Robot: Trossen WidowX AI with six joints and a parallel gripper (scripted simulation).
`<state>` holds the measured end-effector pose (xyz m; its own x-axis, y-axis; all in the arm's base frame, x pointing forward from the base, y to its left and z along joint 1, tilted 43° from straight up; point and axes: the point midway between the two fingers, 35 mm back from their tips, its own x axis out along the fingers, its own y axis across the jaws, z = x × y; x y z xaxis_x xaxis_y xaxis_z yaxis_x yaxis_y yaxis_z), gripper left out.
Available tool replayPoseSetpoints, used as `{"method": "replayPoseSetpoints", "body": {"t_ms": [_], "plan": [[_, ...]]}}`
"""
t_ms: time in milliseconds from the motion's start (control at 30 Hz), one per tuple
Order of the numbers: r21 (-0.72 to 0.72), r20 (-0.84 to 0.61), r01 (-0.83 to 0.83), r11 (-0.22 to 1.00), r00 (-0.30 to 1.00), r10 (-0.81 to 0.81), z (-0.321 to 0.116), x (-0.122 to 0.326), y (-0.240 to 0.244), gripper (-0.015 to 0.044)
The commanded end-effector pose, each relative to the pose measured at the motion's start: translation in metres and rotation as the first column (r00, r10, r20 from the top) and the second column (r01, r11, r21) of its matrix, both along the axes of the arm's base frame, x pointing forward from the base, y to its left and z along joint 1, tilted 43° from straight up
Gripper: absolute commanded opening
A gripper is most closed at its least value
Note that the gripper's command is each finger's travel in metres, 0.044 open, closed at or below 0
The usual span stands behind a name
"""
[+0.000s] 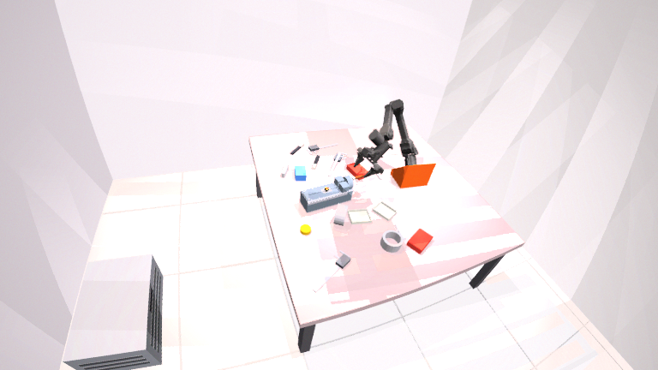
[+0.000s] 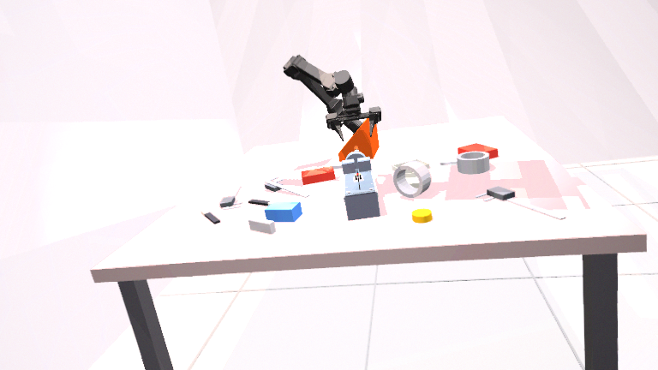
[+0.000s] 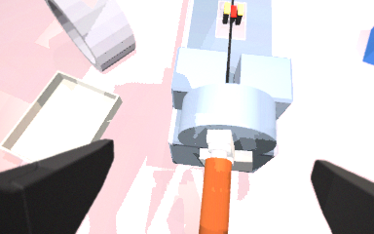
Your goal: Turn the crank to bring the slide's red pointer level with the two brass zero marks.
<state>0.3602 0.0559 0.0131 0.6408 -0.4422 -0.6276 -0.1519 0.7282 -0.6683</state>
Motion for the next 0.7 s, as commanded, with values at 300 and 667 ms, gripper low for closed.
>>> {"method": "replayPoseSetpoints", "body": {"t_ms": [300,667], "plan": [[0.006,0.036,0.032,0.999,0.999,-0.032,0.031,0.032,0.025,0.0440],[-0.002,0.060,0.102,0.995,0.993,-0.102,0.032,0.084,0.026,0.0440]]}}
